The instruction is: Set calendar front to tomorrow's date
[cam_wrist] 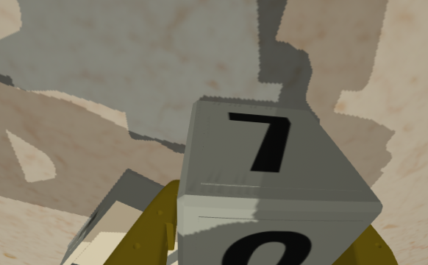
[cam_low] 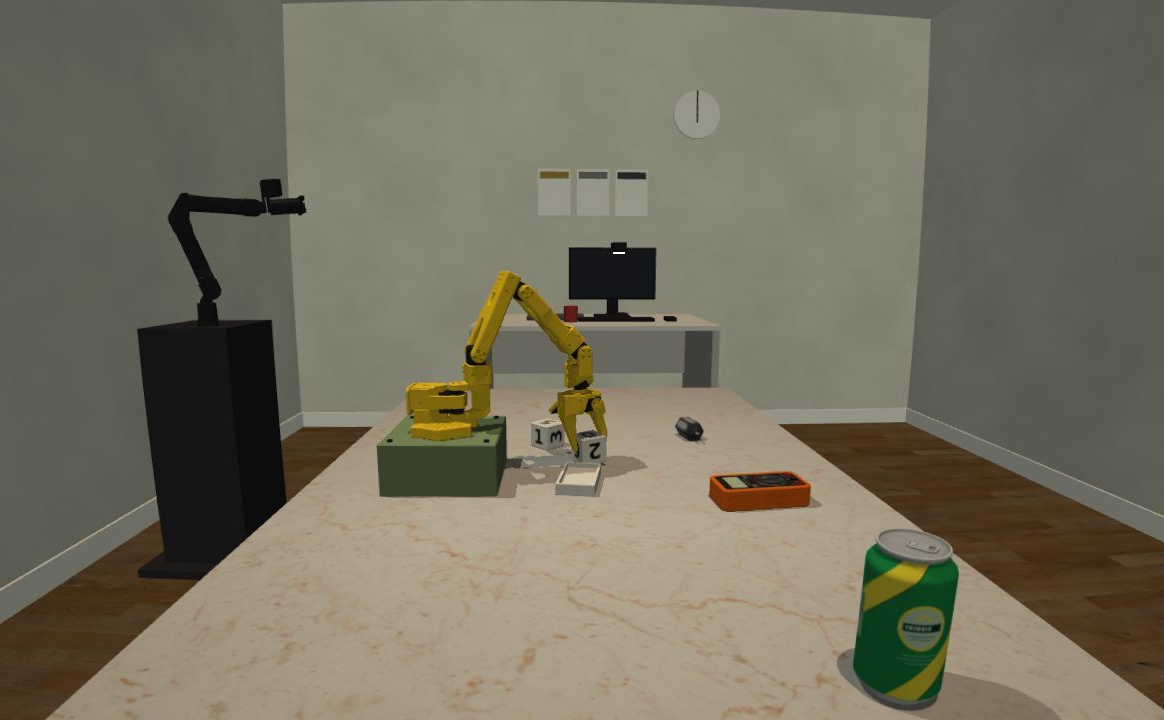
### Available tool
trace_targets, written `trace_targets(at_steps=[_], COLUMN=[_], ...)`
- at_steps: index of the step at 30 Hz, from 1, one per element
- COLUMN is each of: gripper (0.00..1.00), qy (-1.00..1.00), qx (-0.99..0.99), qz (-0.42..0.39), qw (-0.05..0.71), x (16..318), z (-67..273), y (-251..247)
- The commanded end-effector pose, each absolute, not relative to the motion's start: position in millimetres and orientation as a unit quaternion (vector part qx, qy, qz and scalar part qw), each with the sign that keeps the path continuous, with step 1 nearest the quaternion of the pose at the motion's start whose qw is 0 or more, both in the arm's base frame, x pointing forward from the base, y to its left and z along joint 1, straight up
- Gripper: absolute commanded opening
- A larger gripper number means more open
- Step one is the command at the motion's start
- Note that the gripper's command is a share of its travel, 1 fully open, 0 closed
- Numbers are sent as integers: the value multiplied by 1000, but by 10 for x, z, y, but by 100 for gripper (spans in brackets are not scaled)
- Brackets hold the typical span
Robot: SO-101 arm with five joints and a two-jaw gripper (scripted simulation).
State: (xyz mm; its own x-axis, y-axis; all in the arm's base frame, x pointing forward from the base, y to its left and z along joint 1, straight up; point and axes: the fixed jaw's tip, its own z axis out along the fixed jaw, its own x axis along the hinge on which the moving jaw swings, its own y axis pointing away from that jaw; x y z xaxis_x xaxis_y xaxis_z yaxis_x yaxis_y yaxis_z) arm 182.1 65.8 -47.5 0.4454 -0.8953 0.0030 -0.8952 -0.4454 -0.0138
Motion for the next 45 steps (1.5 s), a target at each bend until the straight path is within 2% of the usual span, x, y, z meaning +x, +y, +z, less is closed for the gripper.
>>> trace_targets(at_steps=[1,19,22,29,45], gripper=[0,1,6,25,29], qy=[523,523,523,523,523], qx=[-852,-852,-852,-852,-852], qz=[-1,-1,-1,-1,-1], qw=[2,2,2,2,2], x=[1789,1789,1789,1789,1789], z=[-497,-522,-522,-522,-522], y=[667,667,667,667,667])
